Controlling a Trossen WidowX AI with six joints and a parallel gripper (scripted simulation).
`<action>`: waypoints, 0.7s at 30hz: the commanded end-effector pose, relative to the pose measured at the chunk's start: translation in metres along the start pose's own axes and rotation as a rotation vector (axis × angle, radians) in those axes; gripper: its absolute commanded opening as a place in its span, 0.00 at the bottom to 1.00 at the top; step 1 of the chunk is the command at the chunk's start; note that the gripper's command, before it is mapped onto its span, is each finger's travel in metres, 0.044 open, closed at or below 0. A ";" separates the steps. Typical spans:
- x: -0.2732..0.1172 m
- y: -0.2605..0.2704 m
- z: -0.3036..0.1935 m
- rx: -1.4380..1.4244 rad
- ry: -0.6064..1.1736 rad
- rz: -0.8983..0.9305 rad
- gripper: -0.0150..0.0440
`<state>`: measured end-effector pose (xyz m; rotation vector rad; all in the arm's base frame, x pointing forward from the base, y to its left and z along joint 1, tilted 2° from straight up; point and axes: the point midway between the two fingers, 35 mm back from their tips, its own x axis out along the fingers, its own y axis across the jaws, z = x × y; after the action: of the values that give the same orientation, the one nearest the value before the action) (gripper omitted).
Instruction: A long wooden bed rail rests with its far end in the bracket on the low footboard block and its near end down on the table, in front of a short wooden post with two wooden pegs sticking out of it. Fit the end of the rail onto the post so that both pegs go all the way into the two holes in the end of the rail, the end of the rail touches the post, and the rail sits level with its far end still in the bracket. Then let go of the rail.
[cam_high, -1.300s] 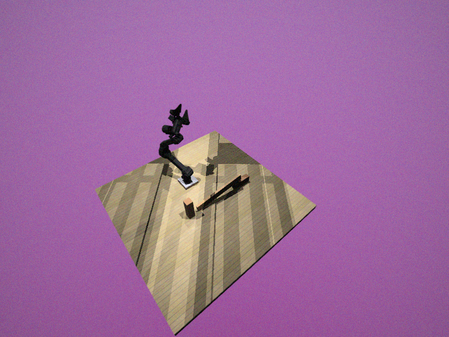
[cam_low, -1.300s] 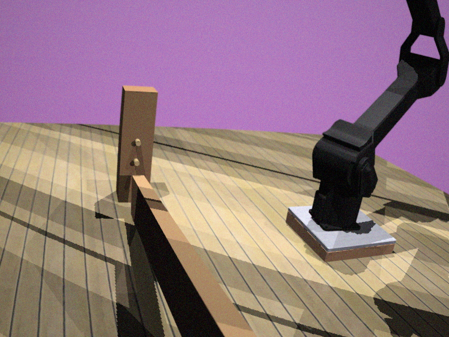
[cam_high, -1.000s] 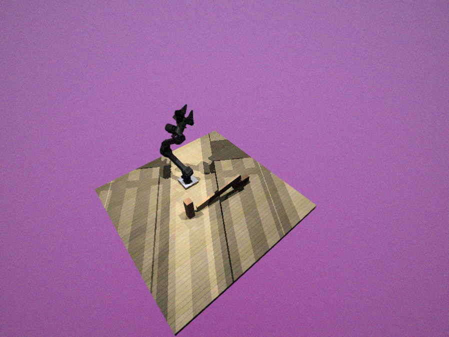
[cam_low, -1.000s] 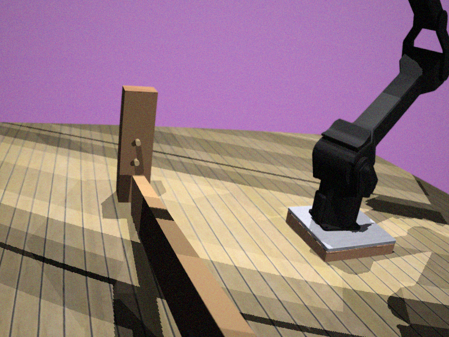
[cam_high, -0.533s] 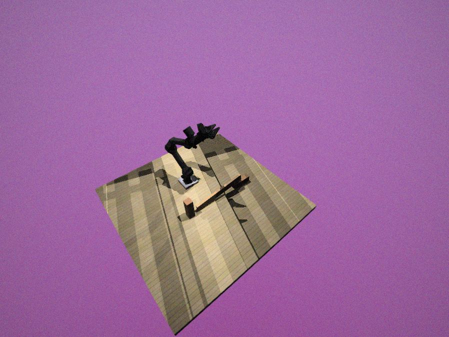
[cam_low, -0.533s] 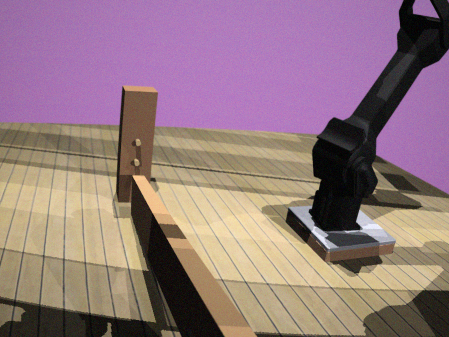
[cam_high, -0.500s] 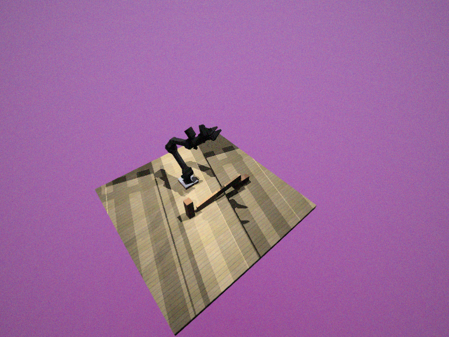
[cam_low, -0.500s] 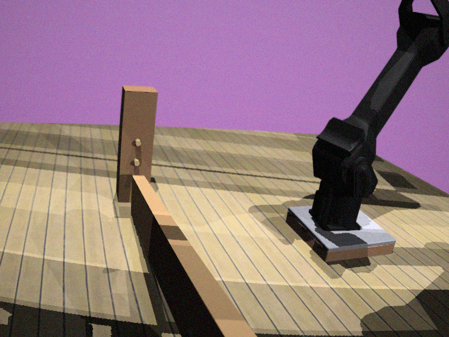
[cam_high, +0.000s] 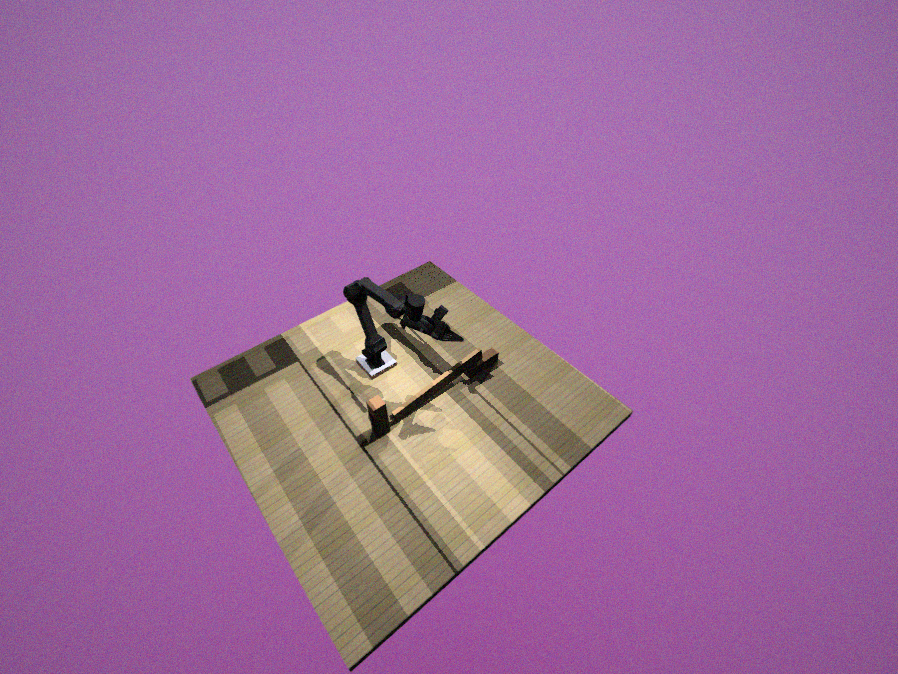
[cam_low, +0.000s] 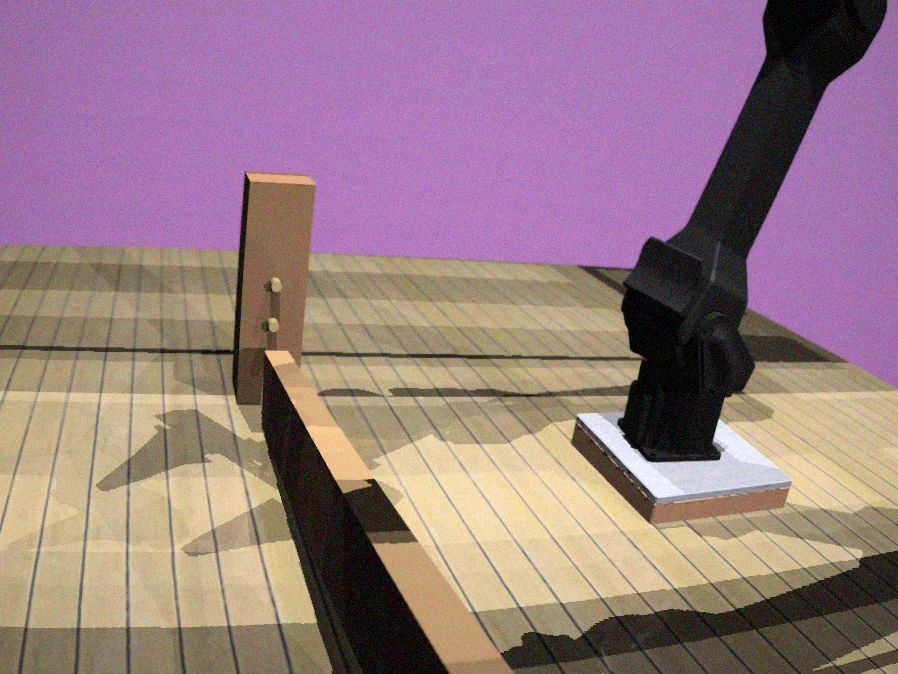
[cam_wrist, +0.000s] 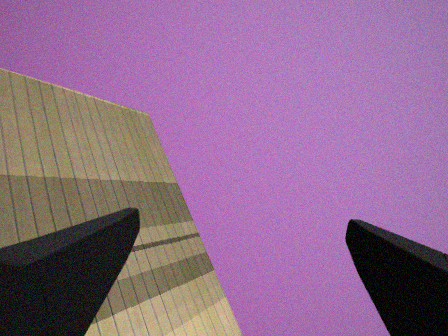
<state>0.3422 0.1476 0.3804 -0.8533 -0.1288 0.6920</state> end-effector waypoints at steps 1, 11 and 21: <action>0.014 0.027 -0.063 -0.030 0.223 0.135 1.00; -0.021 0.117 -0.190 -0.104 0.667 0.639 1.00; -0.075 0.160 -0.241 -0.132 0.821 1.071 1.00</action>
<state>0.3015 0.0248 0.1208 -1.2483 1.0526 1.1931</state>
